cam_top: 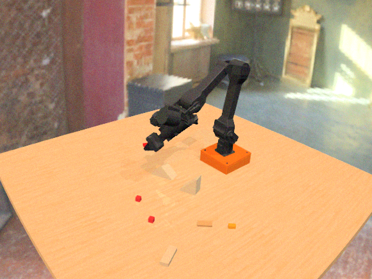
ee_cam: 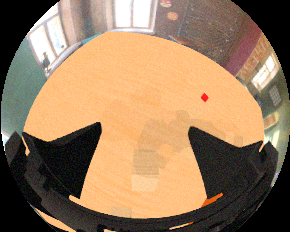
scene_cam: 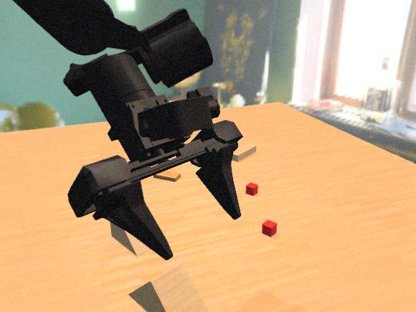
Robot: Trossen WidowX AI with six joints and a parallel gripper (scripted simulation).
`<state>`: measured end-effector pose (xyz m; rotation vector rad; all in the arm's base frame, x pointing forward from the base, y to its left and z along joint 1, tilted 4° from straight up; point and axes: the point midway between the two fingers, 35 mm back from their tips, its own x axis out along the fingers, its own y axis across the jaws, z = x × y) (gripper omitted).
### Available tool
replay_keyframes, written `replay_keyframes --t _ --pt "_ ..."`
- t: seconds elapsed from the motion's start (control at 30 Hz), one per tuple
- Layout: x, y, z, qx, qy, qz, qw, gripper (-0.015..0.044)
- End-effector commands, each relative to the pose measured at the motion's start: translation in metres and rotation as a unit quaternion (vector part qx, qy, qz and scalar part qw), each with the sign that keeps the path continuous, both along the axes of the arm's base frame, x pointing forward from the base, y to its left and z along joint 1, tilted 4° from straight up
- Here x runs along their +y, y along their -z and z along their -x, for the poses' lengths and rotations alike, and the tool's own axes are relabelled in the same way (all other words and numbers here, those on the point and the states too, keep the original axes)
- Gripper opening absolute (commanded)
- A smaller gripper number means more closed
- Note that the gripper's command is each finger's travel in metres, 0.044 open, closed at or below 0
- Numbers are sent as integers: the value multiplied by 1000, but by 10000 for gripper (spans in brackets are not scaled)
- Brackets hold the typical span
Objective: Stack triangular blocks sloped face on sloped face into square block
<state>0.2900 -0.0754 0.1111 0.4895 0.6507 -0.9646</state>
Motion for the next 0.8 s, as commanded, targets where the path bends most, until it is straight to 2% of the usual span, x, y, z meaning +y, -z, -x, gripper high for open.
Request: replay_keyframes --t 0.0,0.17,0.27,0.53,0.77 --pt "-2 -28 6 -1 0 -1 1000 440" --pt "-2 -21 3 1 0 -3 1000 440" --pt "-7 -10 -3 78 -16 -50 996 440" --pt "-19 18 -8 267 -48 -279 921 440" --pt "-33 18 -14 298 -47 -515 803 440"
